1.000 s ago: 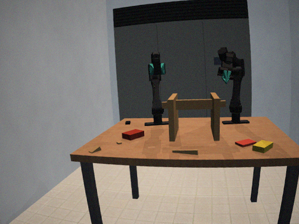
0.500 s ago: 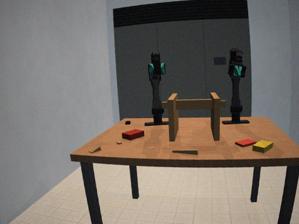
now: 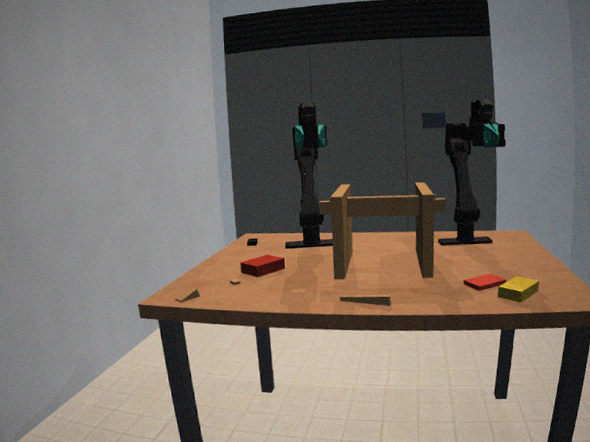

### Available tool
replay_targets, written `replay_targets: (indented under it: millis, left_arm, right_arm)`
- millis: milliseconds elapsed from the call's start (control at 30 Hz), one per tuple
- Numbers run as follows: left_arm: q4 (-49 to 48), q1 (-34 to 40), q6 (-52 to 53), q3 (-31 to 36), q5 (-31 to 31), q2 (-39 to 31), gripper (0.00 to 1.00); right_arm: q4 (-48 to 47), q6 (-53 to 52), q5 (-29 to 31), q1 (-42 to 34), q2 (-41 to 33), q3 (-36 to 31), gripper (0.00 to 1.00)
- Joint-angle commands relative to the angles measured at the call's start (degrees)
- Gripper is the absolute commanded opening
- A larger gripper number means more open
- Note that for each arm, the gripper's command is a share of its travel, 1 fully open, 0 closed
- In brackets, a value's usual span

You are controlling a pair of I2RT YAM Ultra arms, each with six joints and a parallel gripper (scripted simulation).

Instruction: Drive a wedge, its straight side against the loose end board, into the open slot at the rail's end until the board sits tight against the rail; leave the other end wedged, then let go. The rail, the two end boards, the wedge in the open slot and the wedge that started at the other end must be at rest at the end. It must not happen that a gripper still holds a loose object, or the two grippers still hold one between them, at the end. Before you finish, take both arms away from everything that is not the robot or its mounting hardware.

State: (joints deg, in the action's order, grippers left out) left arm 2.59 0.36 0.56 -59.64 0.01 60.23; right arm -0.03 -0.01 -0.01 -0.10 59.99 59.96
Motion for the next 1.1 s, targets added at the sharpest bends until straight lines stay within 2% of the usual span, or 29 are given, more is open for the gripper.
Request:
replay_targets:
  millis: [0,100,1067]
  left_arm:
    - [-5.25,-1.18,0.08,-1.01,1.93,0.25,0.00]
    - [-3.97,-1.17,-1.46,-2.24,1.04,-2.10,0.00]
    - [-4.17,-0.32,-0.25,-2.53,-0.10,-0.95,0.00]
  right_arm:
    - [0.15,0.30,0.27,0.65,-0.13,2.29,0.45]
    - [0.03,0.27,0.19,0.06,-0.10,2.30,0.45]
    - [-0.15,0.23,0.16,0.44,-0.13,1.82,0.45]
